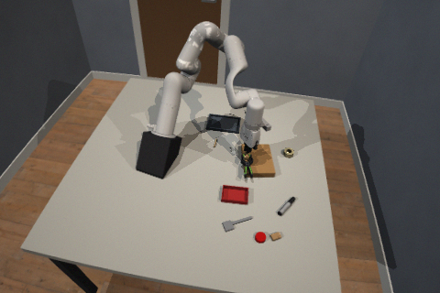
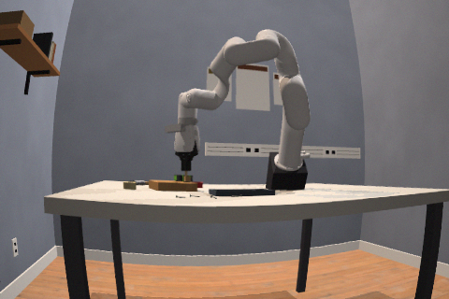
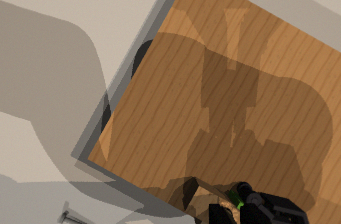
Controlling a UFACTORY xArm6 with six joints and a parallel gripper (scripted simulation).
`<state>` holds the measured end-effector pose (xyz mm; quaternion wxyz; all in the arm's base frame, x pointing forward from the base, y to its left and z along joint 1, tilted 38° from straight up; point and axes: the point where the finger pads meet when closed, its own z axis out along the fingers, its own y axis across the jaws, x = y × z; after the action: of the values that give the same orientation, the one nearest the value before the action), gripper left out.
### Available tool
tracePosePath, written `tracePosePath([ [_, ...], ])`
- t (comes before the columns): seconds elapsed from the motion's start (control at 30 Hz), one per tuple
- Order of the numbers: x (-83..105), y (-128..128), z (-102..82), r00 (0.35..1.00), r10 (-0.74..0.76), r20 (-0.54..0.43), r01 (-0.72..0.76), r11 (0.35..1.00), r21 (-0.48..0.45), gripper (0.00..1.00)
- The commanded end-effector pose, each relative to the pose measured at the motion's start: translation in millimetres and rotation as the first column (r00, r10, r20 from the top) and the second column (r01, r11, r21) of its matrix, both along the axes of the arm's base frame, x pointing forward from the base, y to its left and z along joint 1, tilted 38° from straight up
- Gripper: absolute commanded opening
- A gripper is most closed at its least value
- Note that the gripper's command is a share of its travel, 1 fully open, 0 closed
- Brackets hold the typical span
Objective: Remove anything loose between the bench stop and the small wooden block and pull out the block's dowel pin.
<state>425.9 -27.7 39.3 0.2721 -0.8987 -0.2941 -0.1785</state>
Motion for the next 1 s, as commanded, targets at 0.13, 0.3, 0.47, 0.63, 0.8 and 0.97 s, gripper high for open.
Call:
tracePosePath([
  [0.13,0.9,-0.8,0.9,0.999,-0.029,-0.019,0.029,1.0,0.004,0.0],
  [0.3,0.9,-0.9,0.9,0.998,-0.048,-0.033,0.048,0.999,0.008,0.0],
  [0.47,0.9,-0.9,0.9,0.997,-0.059,-0.042,0.059,0.998,0.009,0.0],
  [0.63,0.9,-0.9,0.9,0.996,-0.076,-0.055,0.077,0.997,0.012,0.0],
  [0.8,0.9,-0.9,0.9,0.993,-0.092,-0.068,0.093,0.996,0.014,0.0],
  [0.97,0.9,-0.9,1.0,0.991,-0.107,-0.08,0.109,0.994,0.017,0.0],
])
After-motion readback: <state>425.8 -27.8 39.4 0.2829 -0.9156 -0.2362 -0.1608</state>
